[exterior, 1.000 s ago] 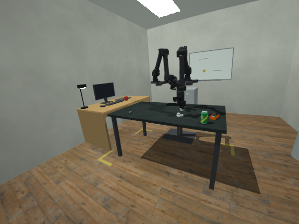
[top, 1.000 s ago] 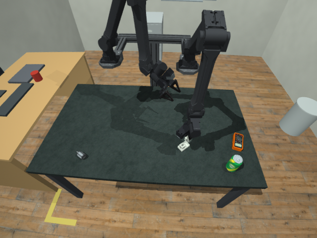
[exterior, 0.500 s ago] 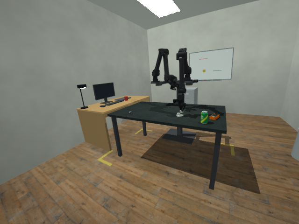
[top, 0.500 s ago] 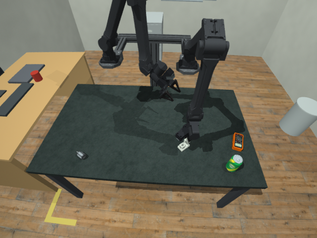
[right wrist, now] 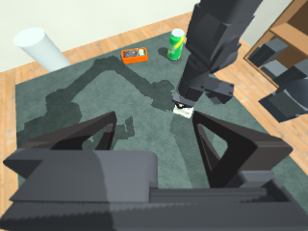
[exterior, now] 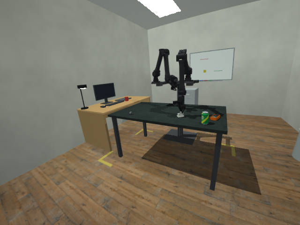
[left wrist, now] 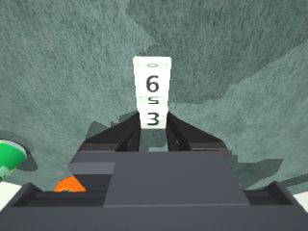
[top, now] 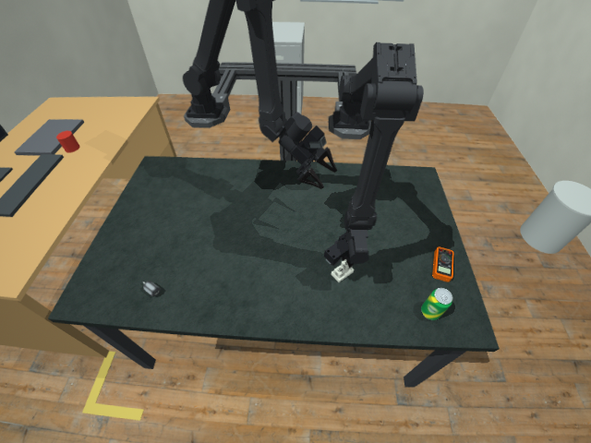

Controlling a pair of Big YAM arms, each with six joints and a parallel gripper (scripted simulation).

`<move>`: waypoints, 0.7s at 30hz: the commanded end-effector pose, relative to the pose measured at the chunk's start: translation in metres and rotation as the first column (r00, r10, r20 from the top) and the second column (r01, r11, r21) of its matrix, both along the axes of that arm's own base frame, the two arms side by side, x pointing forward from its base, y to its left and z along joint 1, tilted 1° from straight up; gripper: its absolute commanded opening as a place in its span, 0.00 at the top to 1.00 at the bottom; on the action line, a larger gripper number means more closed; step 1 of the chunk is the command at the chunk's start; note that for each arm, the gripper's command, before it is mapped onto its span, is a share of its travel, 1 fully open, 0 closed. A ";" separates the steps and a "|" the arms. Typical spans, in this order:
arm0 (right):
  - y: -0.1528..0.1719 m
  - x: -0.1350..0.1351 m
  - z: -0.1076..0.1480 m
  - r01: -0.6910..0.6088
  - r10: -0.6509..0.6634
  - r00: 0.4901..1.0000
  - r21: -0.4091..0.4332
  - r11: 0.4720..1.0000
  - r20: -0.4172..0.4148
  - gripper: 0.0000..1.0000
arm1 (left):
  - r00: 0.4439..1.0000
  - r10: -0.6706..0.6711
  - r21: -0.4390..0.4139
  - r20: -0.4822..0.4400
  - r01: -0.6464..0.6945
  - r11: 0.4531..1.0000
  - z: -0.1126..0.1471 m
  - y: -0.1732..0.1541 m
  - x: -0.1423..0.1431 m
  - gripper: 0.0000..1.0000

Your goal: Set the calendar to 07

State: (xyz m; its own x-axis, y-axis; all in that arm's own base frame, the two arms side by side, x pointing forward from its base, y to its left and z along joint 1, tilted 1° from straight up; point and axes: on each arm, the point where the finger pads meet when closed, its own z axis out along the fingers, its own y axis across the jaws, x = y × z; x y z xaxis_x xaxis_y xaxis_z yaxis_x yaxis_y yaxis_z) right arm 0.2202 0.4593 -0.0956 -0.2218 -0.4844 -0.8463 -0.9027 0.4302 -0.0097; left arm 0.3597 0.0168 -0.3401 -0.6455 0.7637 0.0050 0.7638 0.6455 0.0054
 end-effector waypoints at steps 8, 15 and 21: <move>0.006 0.003 0.005 0.002 -0.002 1.000 0.016 1.000 0.003 0.00 | 1.000 -0.016 -0.001 -0.001 0.016 1.000 -0.010 0.001 -0.002 0.76; 0.006 0.003 0.005 0.002 -0.002 1.000 0.016 1.000 0.003 0.00 | 1.000 -0.011 -0.003 -0.005 0.011 1.000 -0.022 0.003 -0.005 0.76; 0.006 0.003 0.005 0.002 -0.002 1.000 0.016 1.000 0.003 0.00 | 1.000 -0.025 -0.002 -0.011 0.025 1.000 -0.037 0.005 -0.006 0.76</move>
